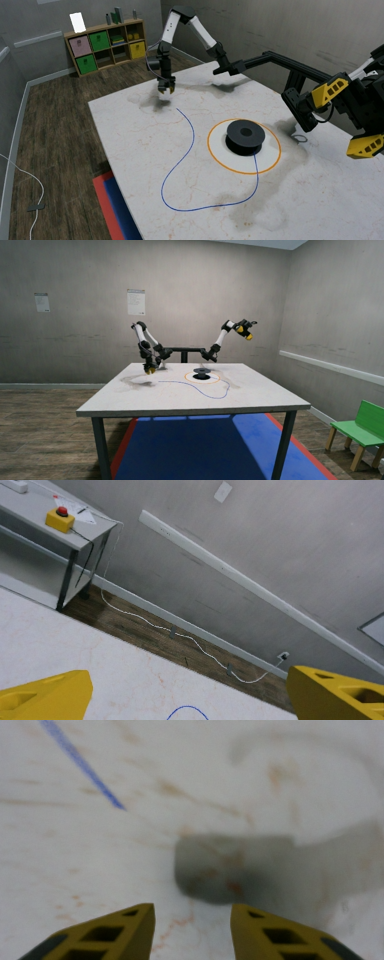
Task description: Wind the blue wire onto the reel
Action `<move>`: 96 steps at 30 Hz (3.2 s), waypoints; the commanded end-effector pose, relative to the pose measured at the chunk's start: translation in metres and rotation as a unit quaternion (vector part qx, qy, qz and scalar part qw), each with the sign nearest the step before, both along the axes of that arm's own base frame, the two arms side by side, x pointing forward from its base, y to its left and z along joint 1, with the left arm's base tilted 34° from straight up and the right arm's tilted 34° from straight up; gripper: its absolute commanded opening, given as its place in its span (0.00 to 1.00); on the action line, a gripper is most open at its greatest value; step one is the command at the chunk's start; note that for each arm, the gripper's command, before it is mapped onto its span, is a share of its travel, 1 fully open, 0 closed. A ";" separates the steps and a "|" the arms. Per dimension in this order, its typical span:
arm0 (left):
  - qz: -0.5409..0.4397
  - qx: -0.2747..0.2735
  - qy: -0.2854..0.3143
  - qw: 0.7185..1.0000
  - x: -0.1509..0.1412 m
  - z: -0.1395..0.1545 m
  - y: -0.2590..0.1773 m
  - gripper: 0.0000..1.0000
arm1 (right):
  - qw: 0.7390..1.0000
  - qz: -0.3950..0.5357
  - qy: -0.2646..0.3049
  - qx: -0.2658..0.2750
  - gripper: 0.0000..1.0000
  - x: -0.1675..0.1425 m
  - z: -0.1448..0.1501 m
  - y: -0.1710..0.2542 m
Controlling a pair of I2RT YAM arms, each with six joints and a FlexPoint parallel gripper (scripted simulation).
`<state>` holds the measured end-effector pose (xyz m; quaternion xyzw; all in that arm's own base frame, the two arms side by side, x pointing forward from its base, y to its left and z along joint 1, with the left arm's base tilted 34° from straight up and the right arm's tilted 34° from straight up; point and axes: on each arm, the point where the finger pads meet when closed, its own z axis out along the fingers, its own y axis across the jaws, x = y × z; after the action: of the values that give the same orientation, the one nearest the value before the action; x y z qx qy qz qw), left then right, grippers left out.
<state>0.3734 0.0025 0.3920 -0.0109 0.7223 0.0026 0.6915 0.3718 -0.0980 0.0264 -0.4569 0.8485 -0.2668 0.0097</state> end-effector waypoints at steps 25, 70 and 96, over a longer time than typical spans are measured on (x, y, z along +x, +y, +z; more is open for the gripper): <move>-0.010 0.006 -0.022 1.000 0.002 0.010 -0.002 1.00 | 0.948 0.228 0.194 -0.107 0.30 -0.021 -0.037 0.071; -0.010 0.006 -0.022 1.000 0.002 0.010 -0.002 1.00 | 0.948 0.228 0.194 -0.107 0.30 0.010 -0.116 0.024; -0.010 0.006 -0.022 1.000 0.002 0.010 -0.002 1.00 | 0.948 0.228 0.194 -0.107 0.20 0.008 -0.119 0.024</move>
<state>0.3734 0.0025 0.3920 -0.0108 0.7223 0.0025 0.6915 0.3737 -0.0695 -0.0827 -0.6828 0.6694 -0.2505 -0.1517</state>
